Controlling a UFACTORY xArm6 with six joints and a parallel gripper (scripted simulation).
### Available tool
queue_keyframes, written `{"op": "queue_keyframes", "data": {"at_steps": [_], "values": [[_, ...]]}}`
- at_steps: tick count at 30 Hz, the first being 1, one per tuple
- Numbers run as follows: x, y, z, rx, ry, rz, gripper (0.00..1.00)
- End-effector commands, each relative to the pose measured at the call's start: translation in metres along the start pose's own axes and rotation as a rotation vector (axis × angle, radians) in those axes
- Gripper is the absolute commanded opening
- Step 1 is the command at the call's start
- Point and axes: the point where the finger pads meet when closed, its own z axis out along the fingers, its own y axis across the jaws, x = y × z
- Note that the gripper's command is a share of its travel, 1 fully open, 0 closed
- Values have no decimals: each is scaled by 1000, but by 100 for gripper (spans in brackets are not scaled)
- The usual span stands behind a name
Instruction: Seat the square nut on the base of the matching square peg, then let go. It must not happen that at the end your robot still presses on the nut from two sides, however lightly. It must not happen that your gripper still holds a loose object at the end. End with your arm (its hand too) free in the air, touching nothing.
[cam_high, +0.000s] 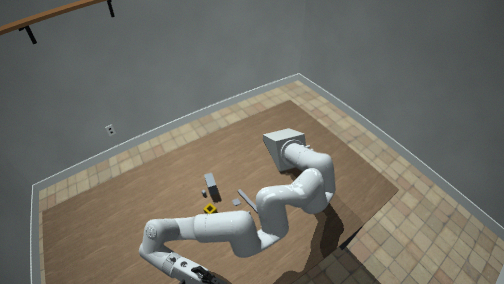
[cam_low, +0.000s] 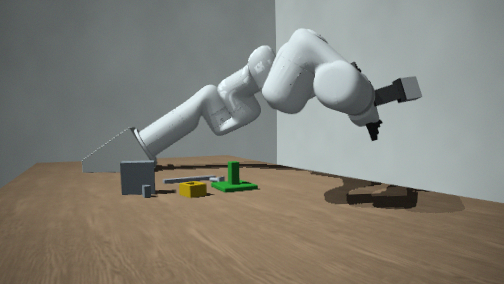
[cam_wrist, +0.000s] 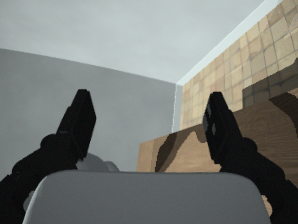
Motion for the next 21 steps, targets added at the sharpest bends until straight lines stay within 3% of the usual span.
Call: {"op": "queue_keyframes", "data": {"at_steps": [1, 17, 18, 21], "values": [[1, -1, 0, -1, -2, -3, 100], [1, -1, 0, -1, -2, -3, 100], [1, -1, 0, -2, -1, -3, 60], [1, -1, -1, -8, 3, -1, 60]]}}
